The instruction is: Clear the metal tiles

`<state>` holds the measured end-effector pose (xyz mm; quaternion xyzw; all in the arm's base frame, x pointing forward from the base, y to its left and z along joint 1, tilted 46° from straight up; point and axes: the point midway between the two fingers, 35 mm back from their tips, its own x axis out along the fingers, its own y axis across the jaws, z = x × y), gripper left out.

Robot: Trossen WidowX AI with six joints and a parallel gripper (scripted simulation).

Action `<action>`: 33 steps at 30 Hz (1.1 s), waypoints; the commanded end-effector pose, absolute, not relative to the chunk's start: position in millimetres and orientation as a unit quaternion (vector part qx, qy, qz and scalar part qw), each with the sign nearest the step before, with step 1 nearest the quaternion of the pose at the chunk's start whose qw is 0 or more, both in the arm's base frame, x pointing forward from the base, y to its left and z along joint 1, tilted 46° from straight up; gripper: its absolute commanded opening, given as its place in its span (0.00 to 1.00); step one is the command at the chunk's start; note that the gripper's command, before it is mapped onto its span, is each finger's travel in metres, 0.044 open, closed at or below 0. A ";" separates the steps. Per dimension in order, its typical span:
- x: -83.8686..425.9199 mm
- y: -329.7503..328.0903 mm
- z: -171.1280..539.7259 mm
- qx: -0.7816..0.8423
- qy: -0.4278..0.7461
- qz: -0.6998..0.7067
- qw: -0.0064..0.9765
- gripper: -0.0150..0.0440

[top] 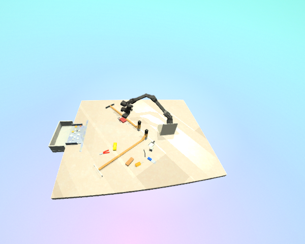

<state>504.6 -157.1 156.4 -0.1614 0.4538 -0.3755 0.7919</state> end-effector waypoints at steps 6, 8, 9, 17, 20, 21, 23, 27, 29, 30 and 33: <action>512.8 -153.2 152.4 -0.160 0.454 -0.378 0.791 0.25; 514.3 -152.3 151.7 -0.160 0.454 -0.378 0.791 0.25; 515.1 -151.8 151.3 -0.160 0.454 -0.378 0.791 0.25; 521.2 -147.7 148.3 -0.160 0.453 -0.378 0.791 0.25; 523.4 -146.2 147.1 -0.160 0.453 -0.378 0.791 0.25; 524.1 -145.7 146.7 -0.160 0.453 -0.378 0.791 0.25; 525.6 -144.6 145.9 -0.160 0.453 -0.378 0.791 0.25; 528.5 -142.6 144.3 -0.160 0.453 -0.378 0.791 0.25; 529.9 -141.5 143.5 -0.160 0.453 -0.378 0.791 0.25; 530.6 -141.0 143.1 -0.160 0.453 -0.378 0.791 0.25; 532.7 -139.4 141.8 -0.160 0.453 -0.378 0.791 0.25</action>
